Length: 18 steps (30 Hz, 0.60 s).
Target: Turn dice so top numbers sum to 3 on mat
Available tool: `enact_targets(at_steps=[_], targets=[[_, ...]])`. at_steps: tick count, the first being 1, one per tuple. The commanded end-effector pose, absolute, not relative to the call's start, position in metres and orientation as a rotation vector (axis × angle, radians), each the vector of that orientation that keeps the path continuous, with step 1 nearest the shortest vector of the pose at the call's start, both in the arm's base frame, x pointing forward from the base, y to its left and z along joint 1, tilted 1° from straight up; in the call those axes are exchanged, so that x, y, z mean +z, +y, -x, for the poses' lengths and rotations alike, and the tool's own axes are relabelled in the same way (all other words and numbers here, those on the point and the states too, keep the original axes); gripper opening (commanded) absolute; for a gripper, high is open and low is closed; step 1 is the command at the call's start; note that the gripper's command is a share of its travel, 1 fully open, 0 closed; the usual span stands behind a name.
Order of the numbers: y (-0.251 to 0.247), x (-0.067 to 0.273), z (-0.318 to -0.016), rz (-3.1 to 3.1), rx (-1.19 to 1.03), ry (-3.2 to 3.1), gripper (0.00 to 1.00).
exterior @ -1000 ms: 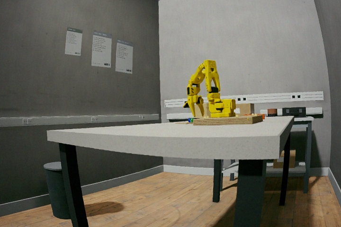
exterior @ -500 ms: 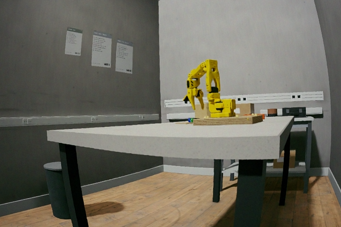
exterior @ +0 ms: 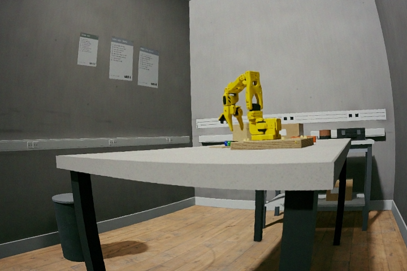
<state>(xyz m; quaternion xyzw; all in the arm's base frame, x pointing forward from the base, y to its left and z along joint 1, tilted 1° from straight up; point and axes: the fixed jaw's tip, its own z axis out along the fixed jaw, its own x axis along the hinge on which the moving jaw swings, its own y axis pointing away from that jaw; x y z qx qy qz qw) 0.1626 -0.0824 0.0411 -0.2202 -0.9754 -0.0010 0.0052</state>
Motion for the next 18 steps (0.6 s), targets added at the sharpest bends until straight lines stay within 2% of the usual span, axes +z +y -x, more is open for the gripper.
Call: enact_targets(at_steps=[1, 9, 18], targets=[[-0.084, 0.045, -0.164, 0.702, 0.004, -3.070, 0.29], [-0.079, 0.050, -0.166, 0.665, 0.009, -3.091, 0.29], [-0.042, 0.083, -0.172, 0.369, 0.032, -3.233, 0.29]])
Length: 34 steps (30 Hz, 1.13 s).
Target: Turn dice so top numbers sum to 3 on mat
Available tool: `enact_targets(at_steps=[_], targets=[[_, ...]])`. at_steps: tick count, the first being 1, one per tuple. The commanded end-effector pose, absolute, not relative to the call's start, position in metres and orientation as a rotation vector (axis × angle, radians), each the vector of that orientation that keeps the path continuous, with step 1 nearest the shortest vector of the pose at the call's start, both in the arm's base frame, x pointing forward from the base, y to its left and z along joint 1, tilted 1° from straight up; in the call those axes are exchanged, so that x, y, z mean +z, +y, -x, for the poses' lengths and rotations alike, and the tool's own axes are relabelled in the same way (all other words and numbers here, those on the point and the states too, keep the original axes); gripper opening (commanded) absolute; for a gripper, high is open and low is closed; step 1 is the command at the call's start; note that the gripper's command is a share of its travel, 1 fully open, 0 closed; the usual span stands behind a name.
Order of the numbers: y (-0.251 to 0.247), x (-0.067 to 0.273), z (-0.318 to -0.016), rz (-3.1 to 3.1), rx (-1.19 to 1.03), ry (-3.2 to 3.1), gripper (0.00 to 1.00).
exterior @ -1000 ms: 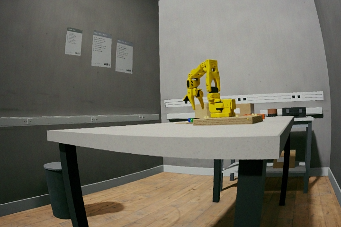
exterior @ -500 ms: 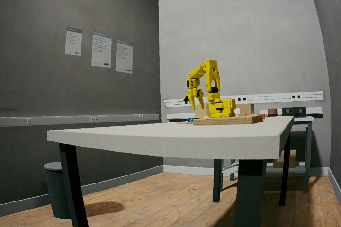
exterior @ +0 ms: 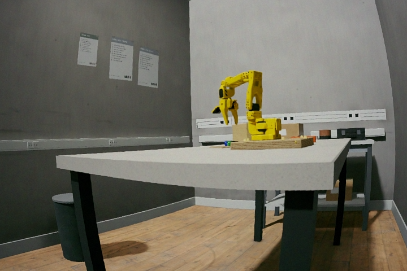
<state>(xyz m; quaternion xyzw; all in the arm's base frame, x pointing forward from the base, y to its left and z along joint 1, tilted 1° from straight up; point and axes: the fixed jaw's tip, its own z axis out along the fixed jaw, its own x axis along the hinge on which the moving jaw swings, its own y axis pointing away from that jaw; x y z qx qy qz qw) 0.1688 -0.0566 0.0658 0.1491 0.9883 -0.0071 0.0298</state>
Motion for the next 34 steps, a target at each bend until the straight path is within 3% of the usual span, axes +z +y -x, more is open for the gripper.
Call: enact_targets(at_steps=[1, 12, 34], targets=[[-0.042, 0.083, -0.172, -0.343, -0.029, 3.010, 0.29], [-0.004, 0.113, -0.162, -0.030, -0.019, 2.929, 0.29], [-0.001, 0.115, -0.161, -0.007, -0.017, 2.922, 0.29]])
